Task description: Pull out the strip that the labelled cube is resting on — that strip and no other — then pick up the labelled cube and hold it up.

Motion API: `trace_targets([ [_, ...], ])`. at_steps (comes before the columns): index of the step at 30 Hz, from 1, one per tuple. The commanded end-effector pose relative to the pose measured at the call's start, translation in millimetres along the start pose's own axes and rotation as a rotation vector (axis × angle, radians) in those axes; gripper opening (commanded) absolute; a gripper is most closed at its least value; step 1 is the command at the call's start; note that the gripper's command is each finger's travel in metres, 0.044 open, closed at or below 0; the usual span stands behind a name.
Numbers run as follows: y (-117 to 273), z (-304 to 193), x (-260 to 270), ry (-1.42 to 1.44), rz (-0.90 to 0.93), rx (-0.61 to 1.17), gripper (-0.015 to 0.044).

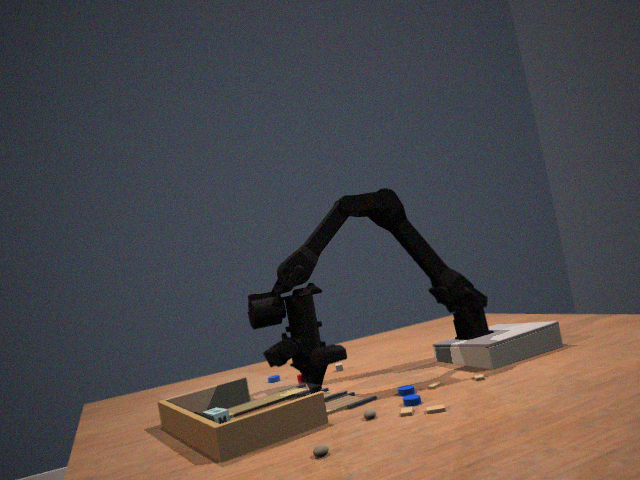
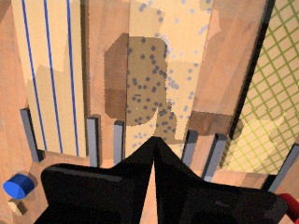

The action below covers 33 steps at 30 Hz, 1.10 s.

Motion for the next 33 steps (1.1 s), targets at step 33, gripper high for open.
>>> trace_targets([
  [33, -5.4, 0.7, 0.0, 0.006, 0.003, 0.001, 0.0],
])
Point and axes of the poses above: the point midway between the two fingers, 35 mm back from their tips, its own y axis back along the fingers, its own x axis across the jaws, z = x × y, the point moved 8 cm from there along y, back along the fingers
